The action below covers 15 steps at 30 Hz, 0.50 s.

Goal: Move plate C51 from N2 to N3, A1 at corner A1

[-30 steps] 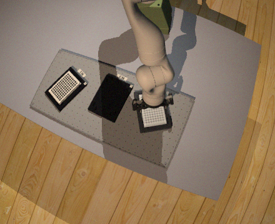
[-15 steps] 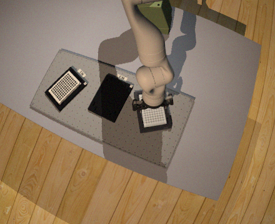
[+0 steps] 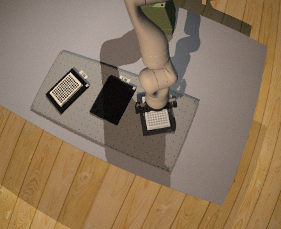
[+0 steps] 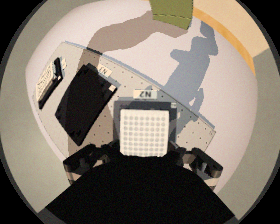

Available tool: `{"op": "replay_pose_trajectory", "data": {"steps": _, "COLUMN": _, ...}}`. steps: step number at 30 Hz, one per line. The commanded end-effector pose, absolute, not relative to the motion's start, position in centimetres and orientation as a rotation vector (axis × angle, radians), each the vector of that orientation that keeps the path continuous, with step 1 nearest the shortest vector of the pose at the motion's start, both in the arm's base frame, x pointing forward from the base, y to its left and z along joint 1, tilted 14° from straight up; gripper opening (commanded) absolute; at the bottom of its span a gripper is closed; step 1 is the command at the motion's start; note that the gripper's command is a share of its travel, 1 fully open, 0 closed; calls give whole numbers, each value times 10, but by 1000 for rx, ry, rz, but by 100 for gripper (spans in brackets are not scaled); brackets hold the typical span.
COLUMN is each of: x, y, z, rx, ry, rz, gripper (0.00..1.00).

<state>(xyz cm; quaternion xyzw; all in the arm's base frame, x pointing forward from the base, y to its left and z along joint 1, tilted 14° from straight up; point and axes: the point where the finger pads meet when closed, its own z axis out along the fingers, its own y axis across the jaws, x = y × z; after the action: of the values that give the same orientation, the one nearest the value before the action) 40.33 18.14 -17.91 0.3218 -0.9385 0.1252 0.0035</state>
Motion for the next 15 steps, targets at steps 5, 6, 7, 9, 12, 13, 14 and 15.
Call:
{"op": "replay_pose_trajectory", "data": {"steps": 5, "x": 404, "y": 182, "z": -178, "rx": 1009, "ry": -2943, "rz": 392, "gripper": 100}}
{"op": "replay_pose_trajectory", "data": {"steps": 6, "x": 404, "y": 182, "z": -178, "rx": 1009, "ry": -2943, "rz": 392, "gripper": 100}}
{"op": "replay_pose_trajectory", "data": {"steps": 7, "x": 404, "y": 182, "z": -178, "rx": 1009, "ry": -2943, "rz": 392, "gripper": 100}}
{"op": "replay_pose_trajectory", "data": {"steps": 9, "x": 404, "y": 182, "z": -178, "rx": 1009, "ry": -2943, "rz": 392, "gripper": 100}}
{"op": "replay_pose_trajectory", "data": {"steps": 12, "x": 404, "y": 182, "z": -178, "rx": 1009, "ry": -2943, "rz": 392, "gripper": 0}}
{"op": "replay_pose_trajectory", "data": {"steps": 13, "x": 404, "y": 182, "z": -178, "rx": 1009, "ry": -2943, "rz": 392, "gripper": 0}}
{"op": "replay_pose_trajectory", "data": {"steps": 14, "x": 404, "y": 182, "z": -178, "rx": 1009, "ry": -2943, "rz": 392, "gripper": 0}}
{"op": "replay_pose_trajectory", "data": {"steps": 15, "x": 404, "y": 182, "z": -178, "rx": 1009, "ry": -2943, "rz": 392, "gripper": 0}}
